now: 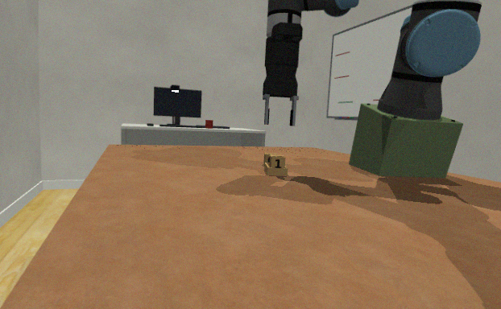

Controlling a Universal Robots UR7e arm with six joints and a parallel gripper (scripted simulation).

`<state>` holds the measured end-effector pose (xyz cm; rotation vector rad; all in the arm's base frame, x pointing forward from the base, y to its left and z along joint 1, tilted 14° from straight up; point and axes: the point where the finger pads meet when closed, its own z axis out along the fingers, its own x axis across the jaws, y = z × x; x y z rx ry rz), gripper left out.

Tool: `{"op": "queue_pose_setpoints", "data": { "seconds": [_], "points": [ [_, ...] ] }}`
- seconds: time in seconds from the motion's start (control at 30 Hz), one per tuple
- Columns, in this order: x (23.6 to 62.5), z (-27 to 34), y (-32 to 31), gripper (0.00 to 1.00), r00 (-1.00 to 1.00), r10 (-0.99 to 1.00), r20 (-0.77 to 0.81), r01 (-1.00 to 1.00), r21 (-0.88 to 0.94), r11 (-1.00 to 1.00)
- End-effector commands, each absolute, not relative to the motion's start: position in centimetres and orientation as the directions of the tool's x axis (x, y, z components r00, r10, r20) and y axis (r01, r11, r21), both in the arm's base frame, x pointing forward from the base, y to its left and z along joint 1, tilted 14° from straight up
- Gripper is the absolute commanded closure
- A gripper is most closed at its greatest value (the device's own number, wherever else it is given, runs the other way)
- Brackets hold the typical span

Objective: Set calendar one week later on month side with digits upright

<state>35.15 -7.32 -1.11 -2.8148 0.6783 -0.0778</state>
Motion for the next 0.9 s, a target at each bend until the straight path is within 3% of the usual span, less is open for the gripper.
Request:
{"op": "queue_pose_setpoints", "data": {
  "seconds": [0.0,0.87],
  "points": [
    [35.18,-1.09,-7.36,0.0,0.89,-0.455,-0.004,-0.442,-0.248,-0.862],
    [35.4,-1.3,-7.93,0.0,0.805,-0.592,-0.045,-0.584,-0.244,-0.774]
  ]
}}
